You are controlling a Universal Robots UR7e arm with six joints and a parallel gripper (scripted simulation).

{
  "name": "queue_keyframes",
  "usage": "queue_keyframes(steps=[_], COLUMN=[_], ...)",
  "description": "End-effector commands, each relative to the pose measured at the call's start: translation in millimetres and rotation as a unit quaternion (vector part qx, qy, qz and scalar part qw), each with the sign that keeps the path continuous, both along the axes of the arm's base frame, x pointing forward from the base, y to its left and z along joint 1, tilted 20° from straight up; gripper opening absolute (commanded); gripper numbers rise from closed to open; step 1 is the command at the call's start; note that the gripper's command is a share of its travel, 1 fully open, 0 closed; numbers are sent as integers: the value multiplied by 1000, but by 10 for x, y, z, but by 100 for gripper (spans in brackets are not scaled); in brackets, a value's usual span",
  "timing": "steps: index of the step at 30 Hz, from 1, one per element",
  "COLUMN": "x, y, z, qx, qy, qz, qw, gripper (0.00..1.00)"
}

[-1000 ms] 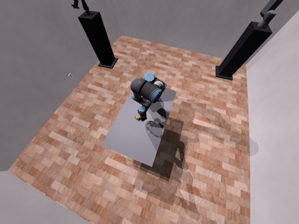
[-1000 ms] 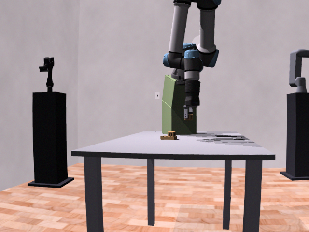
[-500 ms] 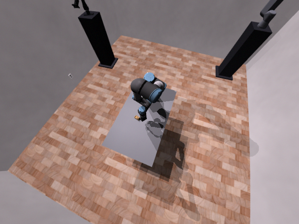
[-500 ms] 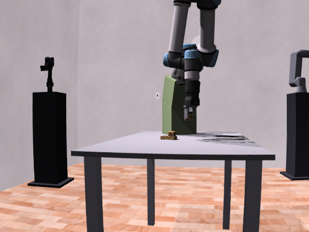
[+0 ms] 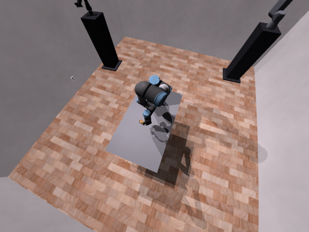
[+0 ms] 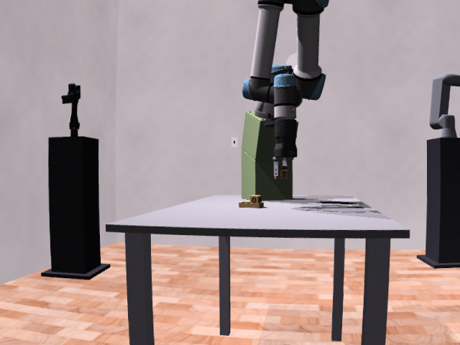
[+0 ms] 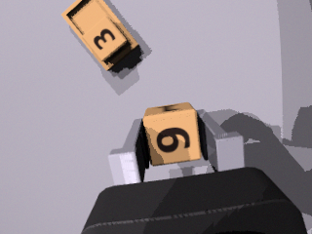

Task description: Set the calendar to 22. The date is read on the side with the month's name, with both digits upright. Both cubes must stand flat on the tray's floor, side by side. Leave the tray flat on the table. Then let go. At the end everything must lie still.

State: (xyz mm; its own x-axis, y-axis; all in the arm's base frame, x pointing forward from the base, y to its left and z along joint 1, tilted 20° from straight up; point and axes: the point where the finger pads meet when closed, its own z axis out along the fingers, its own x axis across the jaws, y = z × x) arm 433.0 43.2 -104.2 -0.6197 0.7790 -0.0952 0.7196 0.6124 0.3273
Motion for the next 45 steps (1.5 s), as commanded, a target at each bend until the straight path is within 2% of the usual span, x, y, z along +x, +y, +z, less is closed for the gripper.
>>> queue_keyframes(steps=[1, 7, 13, 16, 18, 22, 23, 25, 26, 28, 29, 31, 32, 33, 35, 38, 39, 41, 42, 44, 45], x=[-13, -46, -76, -92, -92, -109, -110, -117, -117, -122, -122, -125, -126, -127, -127, -127, -127, -125, -125, -121, -121], y=[1, 10, 23, 33, 33, 47, 48, 55, 56, 63, 64, 71, 72, 76, 76, 86, 86, 92, 93, 97, 98], z=[-1, -12, -20, -25, -25, -29, -29, -30, -30, -31, -31, -30, -30, -30, -30, -29, -29, -27, -27, -25, -24], qx=[10, 36, 62, 80, 80, 103, 105, 117, 117, 130, 130, 142, 143, 150, 150, 168, 169, 180, 181, 191, 193], qy=[4, 15, 26, 34, 34, 44, 45, 50, 50, 55, 56, 61, 61, 64, 64, 72, 72, 77, 77, 82, 82], qz=[-31, -108, -187, -240, -240, -311, -314, -351, -353, -390, -391, -427, -430, -449, -449, -505, -507, -539, -544, -574, -579], qw=[999, 993, 980, 967, 967, 944, 943, 928, 927, 910, 909, 891, 889, 878, 878, 844, 842, 819, 816, 792, 788], gripper=[60, 60, 60, 60, 60, 60, 60, 60, 60, 60, 60, 60, 60, 60, 60, 60, 60, 60, 60, 60, 60])
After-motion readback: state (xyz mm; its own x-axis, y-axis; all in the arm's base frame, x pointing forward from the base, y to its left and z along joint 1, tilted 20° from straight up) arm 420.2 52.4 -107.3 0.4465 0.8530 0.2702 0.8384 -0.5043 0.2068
